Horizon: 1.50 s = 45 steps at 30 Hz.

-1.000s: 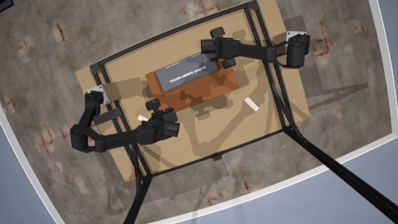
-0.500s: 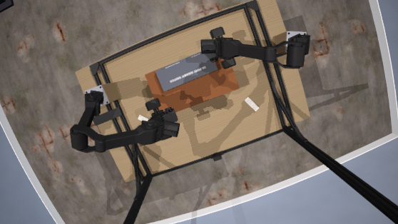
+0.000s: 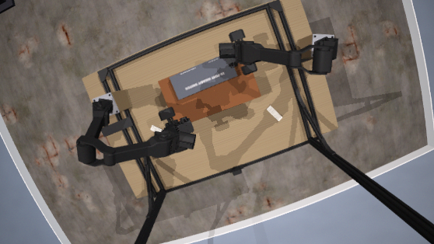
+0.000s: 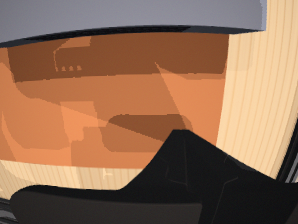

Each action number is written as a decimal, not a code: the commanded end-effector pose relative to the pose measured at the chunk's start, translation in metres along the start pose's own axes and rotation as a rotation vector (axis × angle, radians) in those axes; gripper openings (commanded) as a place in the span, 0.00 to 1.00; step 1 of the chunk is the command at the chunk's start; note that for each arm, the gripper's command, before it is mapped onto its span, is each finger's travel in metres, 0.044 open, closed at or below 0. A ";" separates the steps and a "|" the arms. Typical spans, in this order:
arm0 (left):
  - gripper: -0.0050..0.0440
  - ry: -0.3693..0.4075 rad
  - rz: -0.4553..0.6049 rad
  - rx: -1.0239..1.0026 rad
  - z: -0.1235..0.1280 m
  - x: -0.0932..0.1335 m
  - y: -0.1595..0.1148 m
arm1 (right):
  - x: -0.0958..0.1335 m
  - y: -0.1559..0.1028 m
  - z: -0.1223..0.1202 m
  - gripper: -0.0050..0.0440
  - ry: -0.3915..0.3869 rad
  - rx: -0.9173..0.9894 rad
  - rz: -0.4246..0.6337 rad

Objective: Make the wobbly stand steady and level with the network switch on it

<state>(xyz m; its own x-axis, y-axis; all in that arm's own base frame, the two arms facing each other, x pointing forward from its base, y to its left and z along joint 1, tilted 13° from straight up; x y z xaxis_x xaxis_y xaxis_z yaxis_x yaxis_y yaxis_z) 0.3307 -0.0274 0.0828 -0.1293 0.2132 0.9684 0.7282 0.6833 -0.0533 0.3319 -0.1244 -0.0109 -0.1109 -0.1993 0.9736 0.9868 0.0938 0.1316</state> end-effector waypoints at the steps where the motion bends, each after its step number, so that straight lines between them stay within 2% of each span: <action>1: 0.10 0.000 0.000 0.000 0.000 0.000 0.000 | -0.010 -0.002 0.002 0.10 0.011 -0.003 0.009; 13: 0.10 0.000 0.000 0.000 0.000 0.000 0.000 | -0.010 -0.002 0.002 0.10 0.011 -0.003 0.009; 14: 0.10 0.000 0.000 0.000 0.000 0.000 0.000 | 0.060 -0.002 0.001 0.10 0.000 0.000 0.000; 30: 0.10 0.000 0.000 0.000 0.000 0.000 0.000 | 0.060 -0.002 0.001 0.10 0.000 0.000 0.000; 35: 0.10 0.000 0.000 0.000 0.000 0.000 0.000 | 0.096 0.039 -0.018 0.10 -0.141 0.024 -0.190; 41: 0.10 0.000 0.000 0.000 0.000 0.000 0.000 | 0.155 0.083 -0.033 0.10 -0.305 0.052 -0.426; 45: 0.10 0.000 0.000 0.000 0.000 0.000 0.000 | 0.155 0.083 -0.033 0.10 -0.305 0.052 -0.426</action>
<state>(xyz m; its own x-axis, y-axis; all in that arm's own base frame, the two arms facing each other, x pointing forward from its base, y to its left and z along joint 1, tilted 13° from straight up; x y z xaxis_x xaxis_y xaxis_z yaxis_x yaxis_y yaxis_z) 0.3307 -0.0274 0.0828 -0.1293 0.2132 0.9684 0.7282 0.6833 -0.0532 0.3977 -0.1772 0.1423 -0.5282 0.0467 0.8478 0.8457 0.1183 0.5204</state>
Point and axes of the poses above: on each arm, the point midway between the two fingers, 35 mm back from their tips, its own x axis back along the fingers, its own z axis across the jaws, y = z × x, the point moved 3 cm from there along x, back along the fingers, and after that the axes turned 13 degrees about x, right-handed, at the moved point
